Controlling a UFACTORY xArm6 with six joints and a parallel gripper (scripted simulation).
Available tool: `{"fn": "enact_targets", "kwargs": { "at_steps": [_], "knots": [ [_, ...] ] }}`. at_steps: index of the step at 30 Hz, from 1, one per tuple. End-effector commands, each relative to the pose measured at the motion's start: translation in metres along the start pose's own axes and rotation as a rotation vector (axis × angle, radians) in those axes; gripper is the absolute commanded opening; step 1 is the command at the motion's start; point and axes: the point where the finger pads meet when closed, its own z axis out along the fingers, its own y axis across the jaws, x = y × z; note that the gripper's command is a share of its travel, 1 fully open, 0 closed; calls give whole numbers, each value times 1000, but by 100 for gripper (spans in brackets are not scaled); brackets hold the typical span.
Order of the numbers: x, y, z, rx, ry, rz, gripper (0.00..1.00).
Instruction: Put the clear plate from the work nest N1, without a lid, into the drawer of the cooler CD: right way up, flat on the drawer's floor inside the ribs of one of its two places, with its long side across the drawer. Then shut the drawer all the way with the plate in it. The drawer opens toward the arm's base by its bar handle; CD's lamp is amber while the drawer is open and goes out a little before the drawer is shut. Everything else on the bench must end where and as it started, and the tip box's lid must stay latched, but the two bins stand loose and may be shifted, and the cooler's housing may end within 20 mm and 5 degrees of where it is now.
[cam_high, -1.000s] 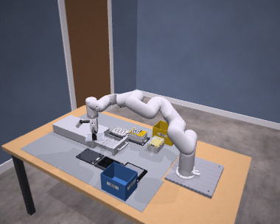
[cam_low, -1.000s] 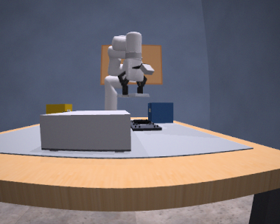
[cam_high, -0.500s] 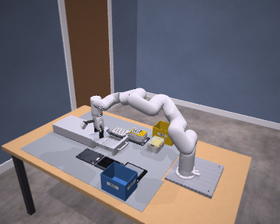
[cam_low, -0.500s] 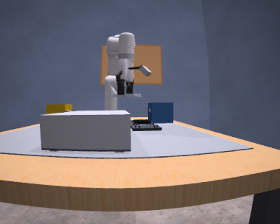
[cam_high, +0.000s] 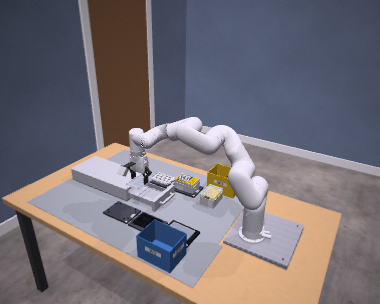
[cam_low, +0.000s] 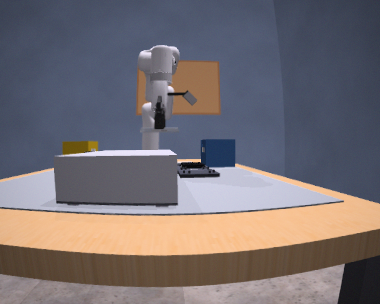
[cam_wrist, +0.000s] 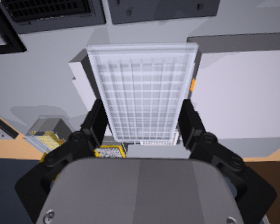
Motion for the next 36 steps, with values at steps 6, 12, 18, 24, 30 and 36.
{"fn": "enact_targets", "kwargs": {
  "at_steps": [6,12,18,24,30,36],
  "knots": [
    [-23,-4,-2,-11,13,-57,0],
    [-38,-7,-2,-11,12,-57,0],
    [-54,-10,-2,-11,12,-57,0],
    [-64,-13,-2,-11,12,-57,0],
    [-75,-15,-2,-11,12,-57,0],
    [-75,-15,-2,-11,12,-57,0]
  ]
}}
